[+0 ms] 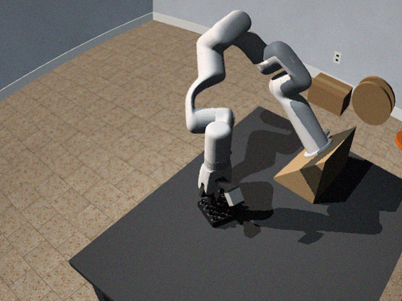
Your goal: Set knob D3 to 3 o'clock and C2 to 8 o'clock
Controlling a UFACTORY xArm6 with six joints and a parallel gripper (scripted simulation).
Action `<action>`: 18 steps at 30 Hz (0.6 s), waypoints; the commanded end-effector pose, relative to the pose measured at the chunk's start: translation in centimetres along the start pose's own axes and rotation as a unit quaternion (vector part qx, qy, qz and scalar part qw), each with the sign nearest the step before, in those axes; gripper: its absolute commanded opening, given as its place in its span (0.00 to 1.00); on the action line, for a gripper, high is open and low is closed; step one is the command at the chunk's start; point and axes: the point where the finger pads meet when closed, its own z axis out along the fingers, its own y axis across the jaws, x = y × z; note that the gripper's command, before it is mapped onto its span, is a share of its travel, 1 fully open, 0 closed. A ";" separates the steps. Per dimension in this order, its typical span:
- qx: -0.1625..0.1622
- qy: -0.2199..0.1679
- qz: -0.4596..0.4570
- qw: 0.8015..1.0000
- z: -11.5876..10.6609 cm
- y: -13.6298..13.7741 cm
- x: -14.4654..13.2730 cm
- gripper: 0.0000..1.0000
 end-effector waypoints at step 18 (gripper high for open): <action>-0.002 0.001 0.001 1.000 -2.7 0.1 0.0 0.19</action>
